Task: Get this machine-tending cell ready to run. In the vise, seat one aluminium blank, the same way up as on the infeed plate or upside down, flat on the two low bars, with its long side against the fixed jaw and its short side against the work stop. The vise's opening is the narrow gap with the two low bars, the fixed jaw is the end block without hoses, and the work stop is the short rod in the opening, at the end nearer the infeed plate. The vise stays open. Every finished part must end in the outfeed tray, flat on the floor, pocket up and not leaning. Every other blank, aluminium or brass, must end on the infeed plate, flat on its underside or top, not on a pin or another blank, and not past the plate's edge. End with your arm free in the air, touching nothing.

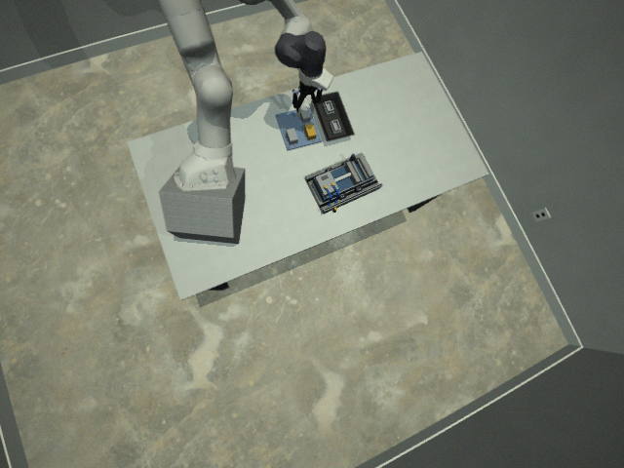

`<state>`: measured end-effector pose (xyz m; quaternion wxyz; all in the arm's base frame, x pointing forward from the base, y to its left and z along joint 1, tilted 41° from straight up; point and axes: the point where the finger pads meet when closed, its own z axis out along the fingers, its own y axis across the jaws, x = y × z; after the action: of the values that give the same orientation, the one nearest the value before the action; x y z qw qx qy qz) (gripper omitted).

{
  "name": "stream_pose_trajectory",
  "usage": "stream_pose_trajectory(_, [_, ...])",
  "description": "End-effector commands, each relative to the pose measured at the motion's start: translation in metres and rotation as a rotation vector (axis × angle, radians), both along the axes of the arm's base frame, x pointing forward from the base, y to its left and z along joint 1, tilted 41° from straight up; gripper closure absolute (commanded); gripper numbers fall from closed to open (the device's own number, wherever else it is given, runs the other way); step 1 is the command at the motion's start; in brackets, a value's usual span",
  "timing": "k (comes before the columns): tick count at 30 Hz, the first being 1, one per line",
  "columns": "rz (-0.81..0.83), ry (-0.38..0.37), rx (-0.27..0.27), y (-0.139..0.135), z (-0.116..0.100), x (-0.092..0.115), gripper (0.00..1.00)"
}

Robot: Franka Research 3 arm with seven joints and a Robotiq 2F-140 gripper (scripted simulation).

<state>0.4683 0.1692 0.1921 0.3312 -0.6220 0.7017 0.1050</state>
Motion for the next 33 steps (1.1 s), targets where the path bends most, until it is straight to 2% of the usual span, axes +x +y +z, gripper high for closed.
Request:
stream_pose_trajectory(1, [0.005,-0.007,-0.004,0.0017,-0.0013,0.0016,0.60])
stream_pose_trajectory(33, [0.005,-0.007,-0.004,0.0048,-0.0055,0.0034,0.60])
